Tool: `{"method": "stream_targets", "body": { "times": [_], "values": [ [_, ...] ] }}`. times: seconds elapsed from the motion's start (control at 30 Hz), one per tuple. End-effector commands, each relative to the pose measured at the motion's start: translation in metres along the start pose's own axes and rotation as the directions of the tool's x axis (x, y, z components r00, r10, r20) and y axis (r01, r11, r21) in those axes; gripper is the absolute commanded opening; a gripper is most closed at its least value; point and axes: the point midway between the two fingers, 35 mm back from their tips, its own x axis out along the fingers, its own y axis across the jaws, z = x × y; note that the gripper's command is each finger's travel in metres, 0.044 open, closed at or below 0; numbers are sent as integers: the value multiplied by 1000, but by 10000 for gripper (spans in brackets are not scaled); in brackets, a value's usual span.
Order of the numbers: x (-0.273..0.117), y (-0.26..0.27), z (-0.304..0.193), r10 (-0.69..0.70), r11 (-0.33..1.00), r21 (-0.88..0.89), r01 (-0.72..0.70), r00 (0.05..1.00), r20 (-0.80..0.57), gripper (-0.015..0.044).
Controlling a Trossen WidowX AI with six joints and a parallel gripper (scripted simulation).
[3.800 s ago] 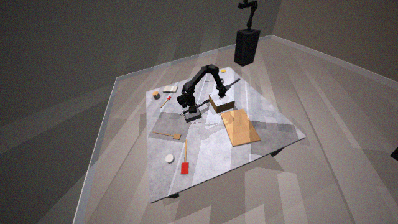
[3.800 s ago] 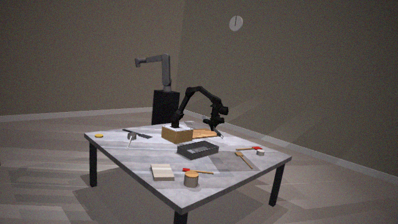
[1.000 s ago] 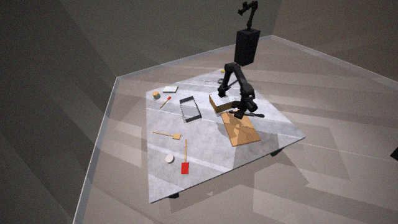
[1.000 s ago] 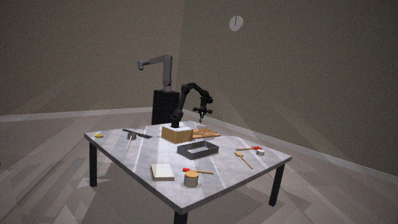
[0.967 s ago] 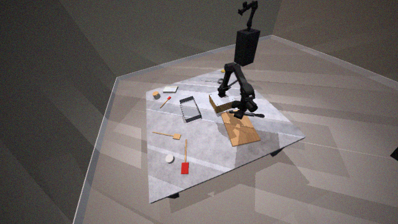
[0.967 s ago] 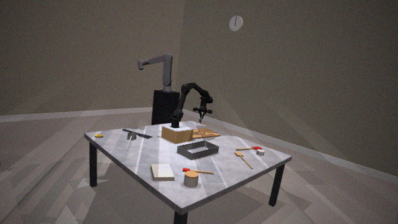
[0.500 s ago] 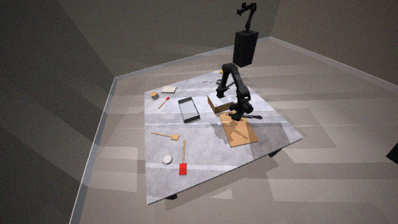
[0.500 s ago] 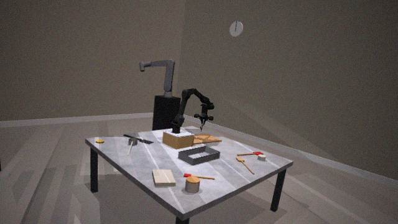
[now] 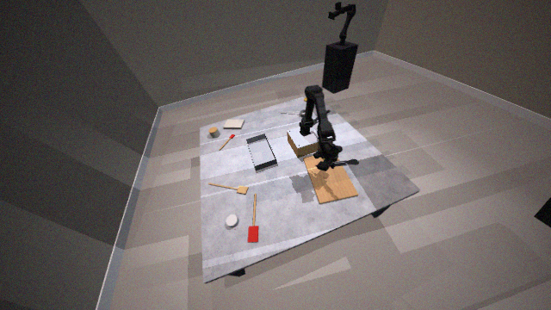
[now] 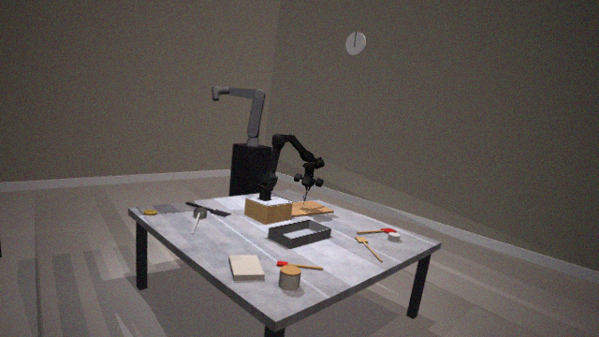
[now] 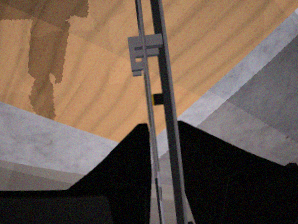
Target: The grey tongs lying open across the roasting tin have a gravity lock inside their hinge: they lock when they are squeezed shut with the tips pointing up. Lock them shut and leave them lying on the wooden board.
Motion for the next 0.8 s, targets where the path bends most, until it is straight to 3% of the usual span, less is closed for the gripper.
{"method": "stream_targets", "body": {
  "times": [0.0, 0.77],
  "values": [
    [-1, 5, -2, -1, 1000, 10, 2, 993, -115, -150],
    [-10, 8, 8, -5, 999, -43, -15, 904, -428, -150]
  ]
}}
